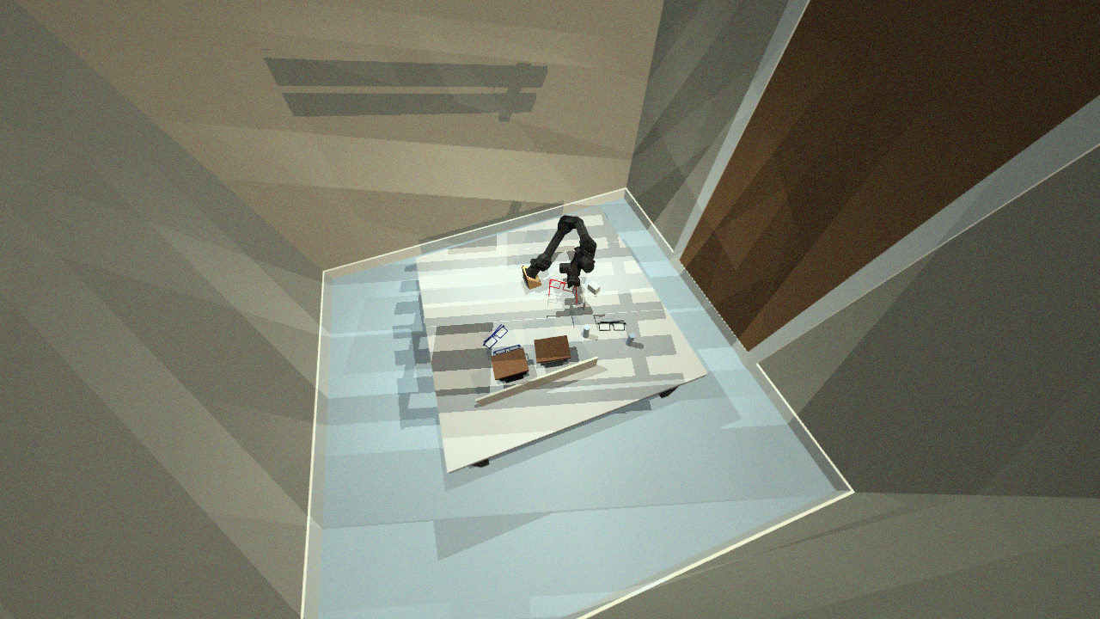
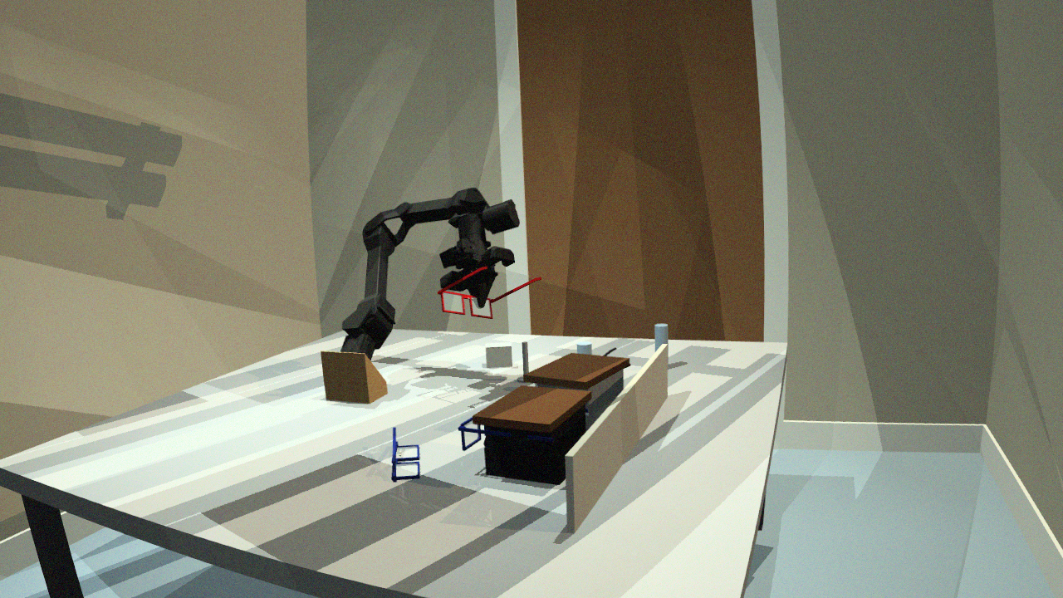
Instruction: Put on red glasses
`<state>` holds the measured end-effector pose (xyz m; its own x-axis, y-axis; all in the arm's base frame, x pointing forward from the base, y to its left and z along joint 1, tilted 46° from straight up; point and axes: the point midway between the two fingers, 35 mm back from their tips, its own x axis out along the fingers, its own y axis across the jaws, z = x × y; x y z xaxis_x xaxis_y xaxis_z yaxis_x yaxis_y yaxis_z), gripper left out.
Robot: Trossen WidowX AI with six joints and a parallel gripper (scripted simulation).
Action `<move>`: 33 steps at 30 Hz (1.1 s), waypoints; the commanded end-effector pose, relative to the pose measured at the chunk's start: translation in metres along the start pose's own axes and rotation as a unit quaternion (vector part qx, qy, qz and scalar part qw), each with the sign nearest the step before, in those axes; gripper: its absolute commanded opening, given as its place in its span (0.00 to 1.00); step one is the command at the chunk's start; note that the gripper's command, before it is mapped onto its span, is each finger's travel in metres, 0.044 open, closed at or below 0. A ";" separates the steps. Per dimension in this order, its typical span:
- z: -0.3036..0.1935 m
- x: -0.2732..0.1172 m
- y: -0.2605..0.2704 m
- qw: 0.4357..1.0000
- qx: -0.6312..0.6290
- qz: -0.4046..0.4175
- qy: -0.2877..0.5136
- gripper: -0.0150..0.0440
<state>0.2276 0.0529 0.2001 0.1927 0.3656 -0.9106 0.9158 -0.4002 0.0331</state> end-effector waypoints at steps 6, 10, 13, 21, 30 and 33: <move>0.014 0.025 0.017 0.997 -0.034 -0.065 0.012 0.25; 0.021 0.036 0.024 0.994 -0.048 -0.091 0.025 0.25; 0.027 0.044 0.029 0.992 -0.059 -0.109 0.036 0.25; 0.043 0.065 0.040 0.982 -0.083 -0.150 0.076 0.25; 0.064 0.087 0.050 0.968 -0.105 -0.181 0.135 0.25; 0.071 0.094 0.053 0.964 -0.111 -0.187 0.155 0.25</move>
<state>0.2677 0.0110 0.0963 -0.0945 0.6648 -0.7411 0.9878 -0.0299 -0.1528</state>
